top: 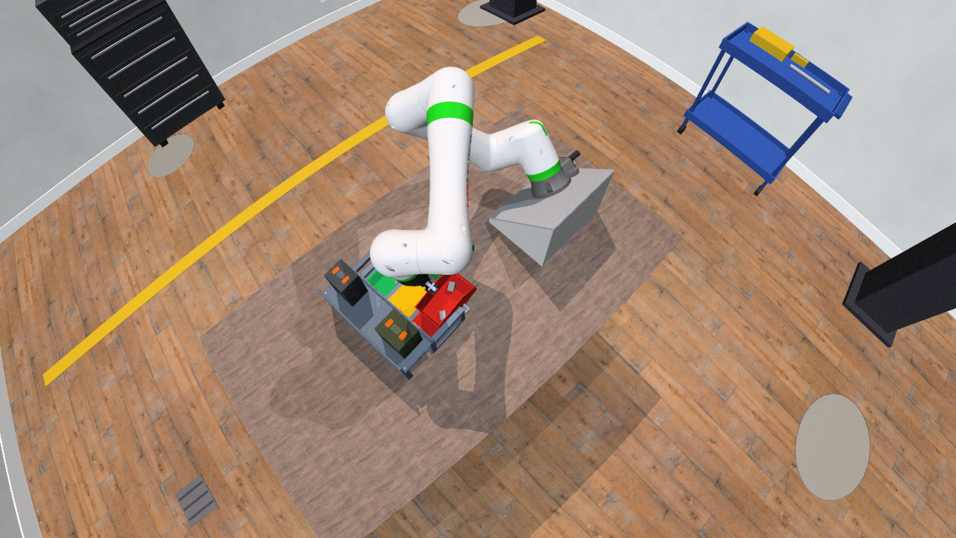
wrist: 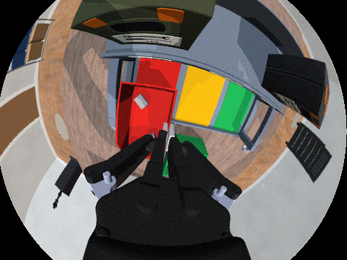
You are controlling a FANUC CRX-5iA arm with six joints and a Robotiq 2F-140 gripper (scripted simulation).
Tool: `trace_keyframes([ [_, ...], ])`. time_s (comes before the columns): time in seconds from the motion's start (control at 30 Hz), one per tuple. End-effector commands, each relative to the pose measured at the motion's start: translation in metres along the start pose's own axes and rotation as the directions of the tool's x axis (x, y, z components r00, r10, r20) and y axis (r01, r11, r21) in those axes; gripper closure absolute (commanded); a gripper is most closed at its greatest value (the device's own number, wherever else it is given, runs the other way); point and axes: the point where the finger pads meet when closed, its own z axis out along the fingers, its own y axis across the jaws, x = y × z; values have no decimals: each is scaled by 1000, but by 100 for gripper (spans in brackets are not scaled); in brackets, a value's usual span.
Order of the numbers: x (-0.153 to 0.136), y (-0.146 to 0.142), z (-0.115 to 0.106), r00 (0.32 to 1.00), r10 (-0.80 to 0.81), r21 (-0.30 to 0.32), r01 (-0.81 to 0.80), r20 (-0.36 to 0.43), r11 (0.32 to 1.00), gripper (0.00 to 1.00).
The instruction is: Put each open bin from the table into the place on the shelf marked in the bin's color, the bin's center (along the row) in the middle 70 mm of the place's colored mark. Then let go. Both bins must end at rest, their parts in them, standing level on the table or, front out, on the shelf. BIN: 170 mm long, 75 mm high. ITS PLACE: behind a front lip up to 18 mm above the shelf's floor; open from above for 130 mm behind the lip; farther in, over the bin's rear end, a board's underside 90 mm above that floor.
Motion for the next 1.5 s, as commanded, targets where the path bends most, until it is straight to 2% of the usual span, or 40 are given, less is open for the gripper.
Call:
trace_keyframes([
  [0.0,0,0,0,1000,0,0,0,-1,1000,100],
  [1.47,14,0,-1,999,0,0,0,-42,1000,100],
])
